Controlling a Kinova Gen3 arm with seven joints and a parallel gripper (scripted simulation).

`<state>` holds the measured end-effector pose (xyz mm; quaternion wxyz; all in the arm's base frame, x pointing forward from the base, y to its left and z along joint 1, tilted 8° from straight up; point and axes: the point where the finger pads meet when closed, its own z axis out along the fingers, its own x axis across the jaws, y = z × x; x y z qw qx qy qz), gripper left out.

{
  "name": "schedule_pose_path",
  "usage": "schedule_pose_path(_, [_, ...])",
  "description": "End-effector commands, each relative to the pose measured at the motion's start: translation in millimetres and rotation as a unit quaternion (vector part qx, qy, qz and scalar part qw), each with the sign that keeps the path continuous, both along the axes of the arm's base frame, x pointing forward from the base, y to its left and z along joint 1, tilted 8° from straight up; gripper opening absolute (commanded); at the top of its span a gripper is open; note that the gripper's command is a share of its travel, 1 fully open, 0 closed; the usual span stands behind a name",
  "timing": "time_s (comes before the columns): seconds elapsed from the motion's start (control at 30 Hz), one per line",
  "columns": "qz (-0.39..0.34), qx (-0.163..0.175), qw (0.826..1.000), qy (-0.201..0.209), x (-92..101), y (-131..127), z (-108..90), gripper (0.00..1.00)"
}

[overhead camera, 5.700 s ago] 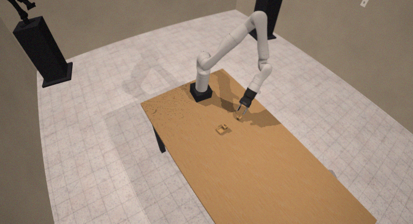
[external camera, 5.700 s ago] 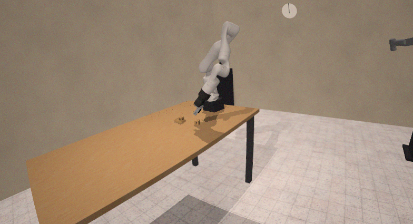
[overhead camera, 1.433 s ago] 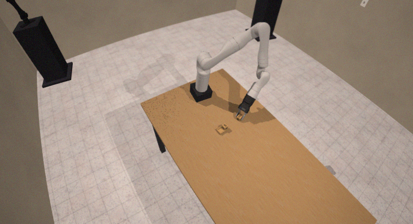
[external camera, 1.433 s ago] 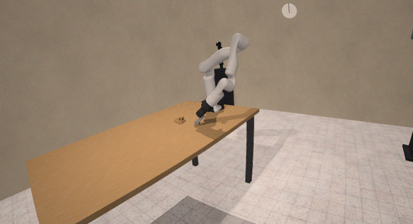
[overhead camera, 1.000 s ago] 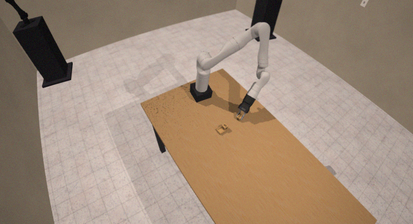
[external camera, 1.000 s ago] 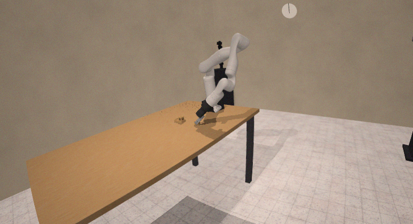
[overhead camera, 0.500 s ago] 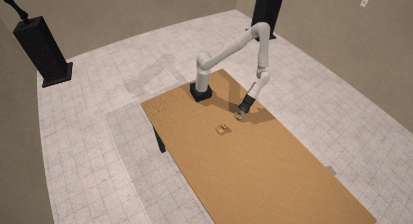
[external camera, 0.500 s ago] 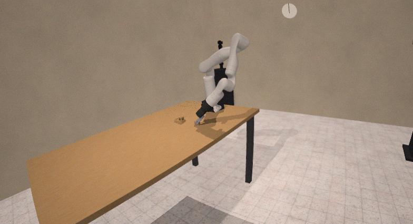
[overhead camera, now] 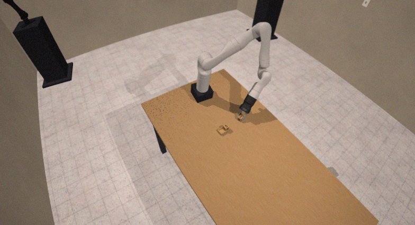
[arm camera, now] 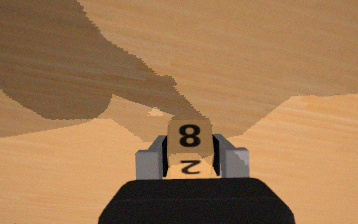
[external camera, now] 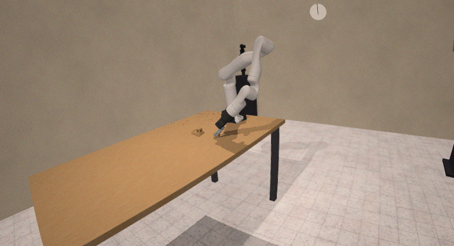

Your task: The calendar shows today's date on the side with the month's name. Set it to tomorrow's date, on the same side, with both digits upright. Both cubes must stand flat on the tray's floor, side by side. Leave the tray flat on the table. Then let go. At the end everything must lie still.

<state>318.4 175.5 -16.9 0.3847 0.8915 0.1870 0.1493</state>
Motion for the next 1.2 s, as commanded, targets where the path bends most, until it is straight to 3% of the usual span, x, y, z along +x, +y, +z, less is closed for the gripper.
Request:
schedule_pose_path(0.0, [-0.006, -0.001, 1.000, 0.000, -3.3, -3, 9.0, 0.60])
schedule_pose_path(0.4, [-0.006, 0.002, 1.000, 0.000, -10.4, -2, 56.1, 0.60])
schedule_pose_path(1.17, [-0.003, 0.003, 1.000, -0.001, -10.0, 0, 65.4, 0.60])
